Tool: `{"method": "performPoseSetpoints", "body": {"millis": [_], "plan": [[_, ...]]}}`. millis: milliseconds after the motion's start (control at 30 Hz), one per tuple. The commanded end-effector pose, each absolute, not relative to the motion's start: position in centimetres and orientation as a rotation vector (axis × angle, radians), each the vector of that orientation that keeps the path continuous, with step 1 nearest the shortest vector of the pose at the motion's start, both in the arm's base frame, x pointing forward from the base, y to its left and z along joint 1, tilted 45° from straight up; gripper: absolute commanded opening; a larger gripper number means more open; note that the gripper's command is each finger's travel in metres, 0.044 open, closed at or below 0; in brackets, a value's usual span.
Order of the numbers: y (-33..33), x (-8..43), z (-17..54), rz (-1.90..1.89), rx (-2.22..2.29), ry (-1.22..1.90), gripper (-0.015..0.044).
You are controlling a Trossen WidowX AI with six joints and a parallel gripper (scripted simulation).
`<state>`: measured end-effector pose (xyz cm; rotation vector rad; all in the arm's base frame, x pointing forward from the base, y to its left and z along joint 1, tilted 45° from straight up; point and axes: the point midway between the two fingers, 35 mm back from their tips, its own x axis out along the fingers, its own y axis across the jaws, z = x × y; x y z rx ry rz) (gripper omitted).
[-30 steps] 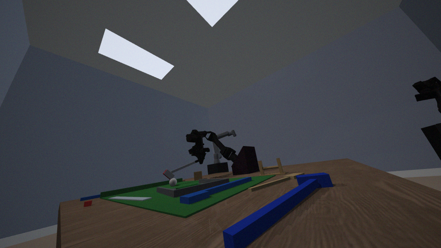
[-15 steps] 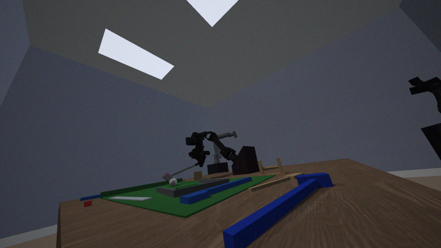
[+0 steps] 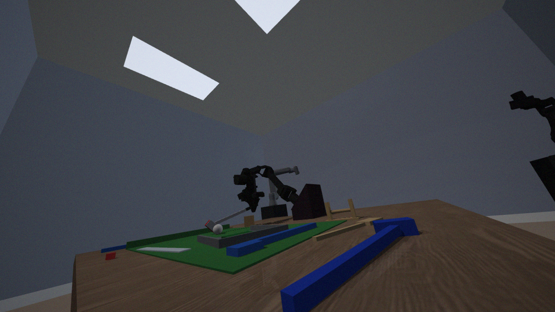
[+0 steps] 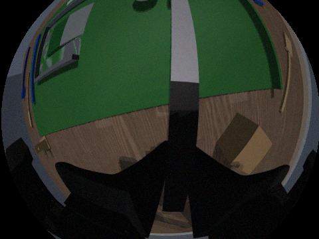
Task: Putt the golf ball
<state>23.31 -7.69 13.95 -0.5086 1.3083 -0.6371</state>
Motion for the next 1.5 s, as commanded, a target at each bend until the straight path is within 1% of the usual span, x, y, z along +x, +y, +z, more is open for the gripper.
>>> {"method": "performPoseSetpoints", "body": {"millis": [0,333,600,767,933,1167,1467], "plan": [[-7.7,23.3,14.0,-0.638,-0.507,1.307,0.0000],[-9.9,23.1,15.8,-0.639,-0.513,1.300,0.0000],[-9.7,23.1,15.4,-0.643,-0.511,1.307,0.0000],[-4.9,24.9,11.0,-0.625,-0.497,1.312,0.0000],[-0.2,24.9,6.6,-0.633,-0.507,1.303,0.0000],[0.4,24.9,6.8,-0.633,-0.508,1.303,0.0000],[3.3,24.4,9.8,-0.630,-0.506,1.305,0.0000]]}}
